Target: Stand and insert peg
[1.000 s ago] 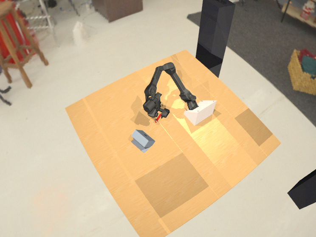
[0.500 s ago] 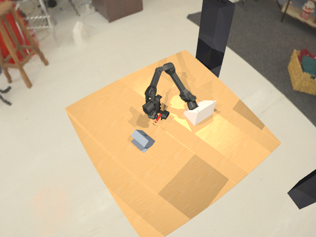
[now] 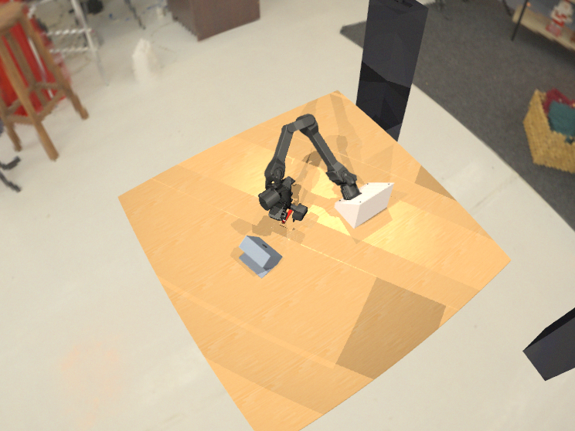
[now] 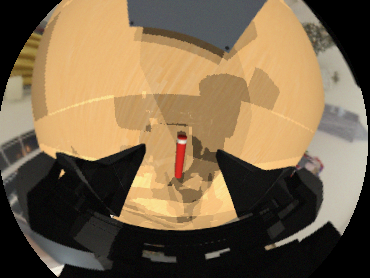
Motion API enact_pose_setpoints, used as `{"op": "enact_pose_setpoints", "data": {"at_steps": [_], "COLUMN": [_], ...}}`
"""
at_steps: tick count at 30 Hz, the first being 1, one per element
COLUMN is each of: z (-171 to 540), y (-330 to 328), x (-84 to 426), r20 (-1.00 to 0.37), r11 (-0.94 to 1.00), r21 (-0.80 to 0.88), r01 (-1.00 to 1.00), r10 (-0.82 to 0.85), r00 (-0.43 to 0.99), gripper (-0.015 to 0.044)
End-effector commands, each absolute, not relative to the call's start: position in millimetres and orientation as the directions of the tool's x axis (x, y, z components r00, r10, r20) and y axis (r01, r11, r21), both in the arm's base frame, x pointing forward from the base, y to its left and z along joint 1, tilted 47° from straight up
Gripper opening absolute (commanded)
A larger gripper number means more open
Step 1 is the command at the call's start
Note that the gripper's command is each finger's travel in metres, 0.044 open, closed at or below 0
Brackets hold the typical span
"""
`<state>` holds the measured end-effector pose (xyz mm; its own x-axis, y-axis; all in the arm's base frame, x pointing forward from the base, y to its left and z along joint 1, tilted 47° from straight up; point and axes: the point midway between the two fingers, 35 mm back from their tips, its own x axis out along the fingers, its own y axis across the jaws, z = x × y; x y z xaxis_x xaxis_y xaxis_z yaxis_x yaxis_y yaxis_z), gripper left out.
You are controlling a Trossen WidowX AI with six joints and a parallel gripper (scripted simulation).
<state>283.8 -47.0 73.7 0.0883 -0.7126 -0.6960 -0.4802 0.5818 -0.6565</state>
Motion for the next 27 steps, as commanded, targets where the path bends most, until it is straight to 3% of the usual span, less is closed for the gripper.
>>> {"op": "enact_pose_setpoints", "data": {"at_steps": [1, 16, 27], "z": [68.5, 55.1, 55.1], "y": [-53.1, -69.4, -69.4], "x": [283.1, 282.6, 282.6], "r20": [-0.691, -0.688, -0.688], "r11": [0.576, 0.573, 0.573], "r21": [-0.658, -0.661, -0.661], "r01": [-0.484, -0.483, -0.483], "r10": [-0.718, -0.721, -0.721], "r00": [0.086, 0.085, 0.085], "gripper": [0.0440, 0.0440, 0.0151]}}
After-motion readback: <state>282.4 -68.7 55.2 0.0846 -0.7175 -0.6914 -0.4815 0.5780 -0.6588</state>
